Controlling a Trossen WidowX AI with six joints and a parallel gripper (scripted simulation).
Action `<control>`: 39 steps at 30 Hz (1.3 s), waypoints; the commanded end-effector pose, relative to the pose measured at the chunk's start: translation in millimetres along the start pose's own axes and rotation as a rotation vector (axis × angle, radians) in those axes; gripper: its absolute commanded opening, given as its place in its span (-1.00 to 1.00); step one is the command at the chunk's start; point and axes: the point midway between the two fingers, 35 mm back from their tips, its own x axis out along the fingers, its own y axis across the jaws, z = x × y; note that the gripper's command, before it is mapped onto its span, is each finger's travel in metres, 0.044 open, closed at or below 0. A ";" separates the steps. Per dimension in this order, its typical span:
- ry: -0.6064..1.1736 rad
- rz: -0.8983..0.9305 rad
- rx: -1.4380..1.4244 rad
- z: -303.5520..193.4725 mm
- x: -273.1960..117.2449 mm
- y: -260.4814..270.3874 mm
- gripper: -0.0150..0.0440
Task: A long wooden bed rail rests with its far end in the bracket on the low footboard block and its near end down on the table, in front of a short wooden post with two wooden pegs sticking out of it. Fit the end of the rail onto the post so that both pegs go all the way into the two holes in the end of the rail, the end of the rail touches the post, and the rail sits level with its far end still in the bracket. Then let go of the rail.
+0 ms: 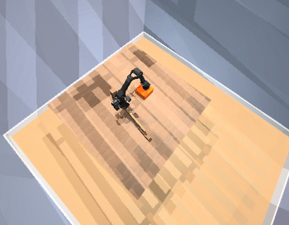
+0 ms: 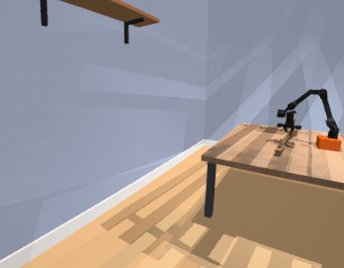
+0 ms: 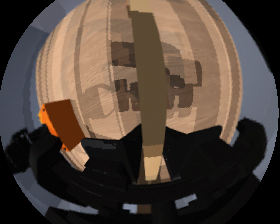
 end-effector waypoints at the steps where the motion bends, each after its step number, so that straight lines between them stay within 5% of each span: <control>1: -0.002 -0.016 0.003 0.5 -7.3 -2.4 -0.49; 39: -0.002 -0.016 0.003 0.5 -8.3 -0.8 -0.49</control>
